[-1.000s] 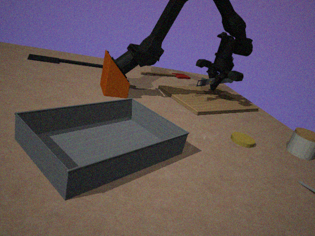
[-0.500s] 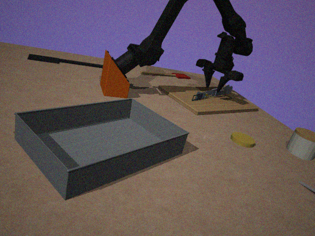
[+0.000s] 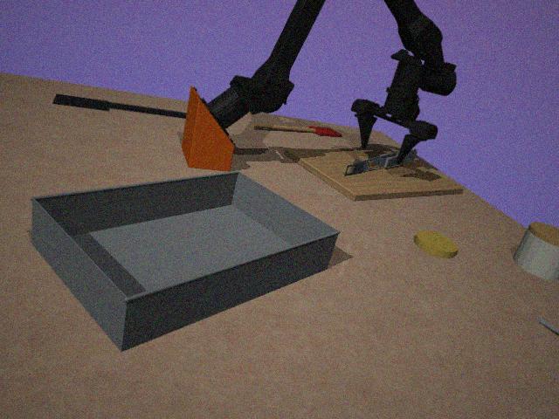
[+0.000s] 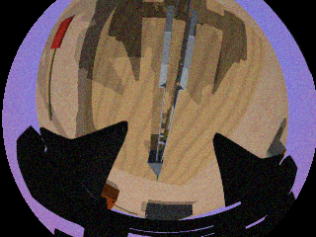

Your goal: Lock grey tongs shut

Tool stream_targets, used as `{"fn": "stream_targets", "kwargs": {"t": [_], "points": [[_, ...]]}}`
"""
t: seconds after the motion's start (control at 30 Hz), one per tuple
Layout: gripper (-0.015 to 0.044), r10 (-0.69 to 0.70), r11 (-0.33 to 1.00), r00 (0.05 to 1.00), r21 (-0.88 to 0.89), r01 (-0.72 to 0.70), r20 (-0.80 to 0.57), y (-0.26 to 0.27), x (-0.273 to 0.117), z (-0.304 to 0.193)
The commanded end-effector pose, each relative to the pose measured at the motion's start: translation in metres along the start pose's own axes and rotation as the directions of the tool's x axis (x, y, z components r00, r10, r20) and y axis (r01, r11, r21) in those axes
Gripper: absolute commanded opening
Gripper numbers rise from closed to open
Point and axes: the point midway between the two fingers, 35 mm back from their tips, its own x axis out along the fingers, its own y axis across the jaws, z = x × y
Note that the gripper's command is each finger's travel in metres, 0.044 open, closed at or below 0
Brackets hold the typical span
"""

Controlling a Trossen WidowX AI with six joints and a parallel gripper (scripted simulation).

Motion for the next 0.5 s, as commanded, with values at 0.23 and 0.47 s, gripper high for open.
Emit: {"fn": "stream_targets", "kwargs": {"t": [0.23, 0.47], "points": [[0.0440, 0.040, 0.999, 0.997, -0.020, -0.041, -0.058, 0.003, -0.045, -0.091], [0.0440, 0.029, 1.000, 0.999, -0.010, -0.029, -0.023, 0.031, -0.065, -0.121]]}}
